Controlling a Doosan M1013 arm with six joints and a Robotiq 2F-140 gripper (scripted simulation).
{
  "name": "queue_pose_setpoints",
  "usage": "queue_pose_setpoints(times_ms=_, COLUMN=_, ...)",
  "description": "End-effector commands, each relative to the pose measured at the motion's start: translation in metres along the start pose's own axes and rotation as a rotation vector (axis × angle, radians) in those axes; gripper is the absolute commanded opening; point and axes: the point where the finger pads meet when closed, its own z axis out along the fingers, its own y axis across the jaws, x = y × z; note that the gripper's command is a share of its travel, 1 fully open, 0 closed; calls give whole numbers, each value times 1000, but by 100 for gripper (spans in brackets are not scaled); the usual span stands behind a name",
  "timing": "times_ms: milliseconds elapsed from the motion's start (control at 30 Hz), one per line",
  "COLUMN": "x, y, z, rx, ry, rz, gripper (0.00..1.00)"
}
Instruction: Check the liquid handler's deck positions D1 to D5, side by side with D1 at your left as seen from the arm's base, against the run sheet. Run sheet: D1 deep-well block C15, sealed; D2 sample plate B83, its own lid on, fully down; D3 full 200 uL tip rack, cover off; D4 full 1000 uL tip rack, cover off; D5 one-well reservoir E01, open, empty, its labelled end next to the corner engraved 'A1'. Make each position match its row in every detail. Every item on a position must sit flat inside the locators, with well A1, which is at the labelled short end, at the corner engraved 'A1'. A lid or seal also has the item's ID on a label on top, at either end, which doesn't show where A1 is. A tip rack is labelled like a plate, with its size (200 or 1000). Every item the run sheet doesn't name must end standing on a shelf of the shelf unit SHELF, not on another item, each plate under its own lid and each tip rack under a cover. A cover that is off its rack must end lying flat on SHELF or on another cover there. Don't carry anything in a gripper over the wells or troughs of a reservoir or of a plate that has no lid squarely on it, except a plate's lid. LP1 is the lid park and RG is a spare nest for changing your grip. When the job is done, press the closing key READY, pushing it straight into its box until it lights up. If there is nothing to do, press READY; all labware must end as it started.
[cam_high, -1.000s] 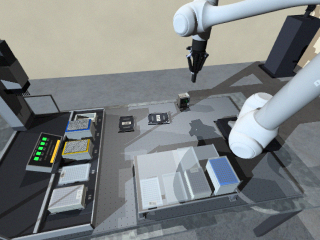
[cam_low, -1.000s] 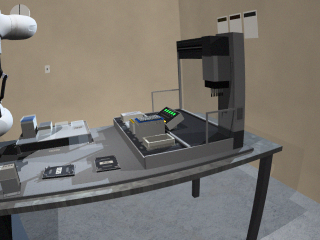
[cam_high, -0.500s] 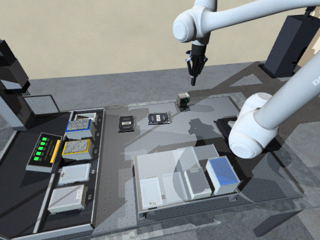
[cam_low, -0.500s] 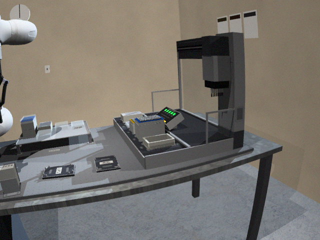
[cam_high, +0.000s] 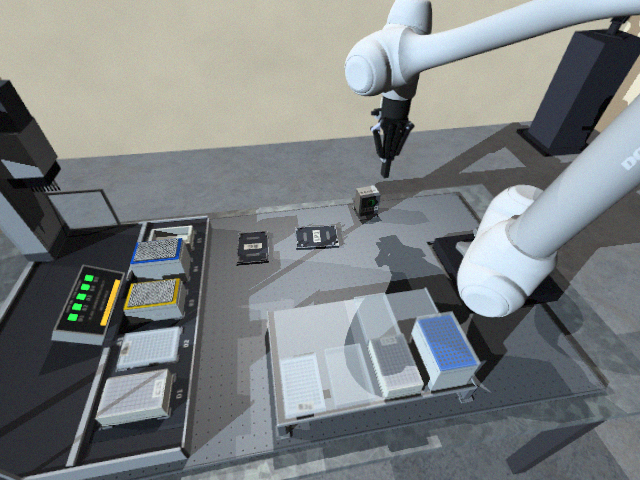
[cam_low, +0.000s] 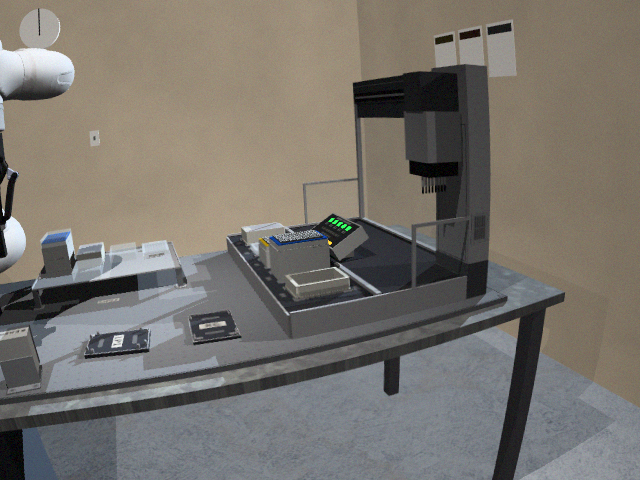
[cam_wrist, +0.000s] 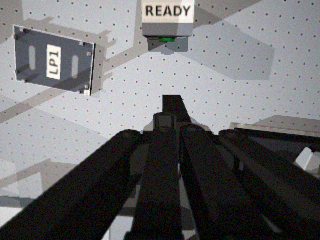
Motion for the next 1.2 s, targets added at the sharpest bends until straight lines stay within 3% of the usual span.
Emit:
queue_pose_setpoints(times_ms=0, x=0, y=0, z=3, rx=1, ry=0, rz=0, gripper=10)
queue_pose_setpoints(times_ms=1167, x=0, y=0, z=53, rx=1, ry=0, rz=0, gripper=10)
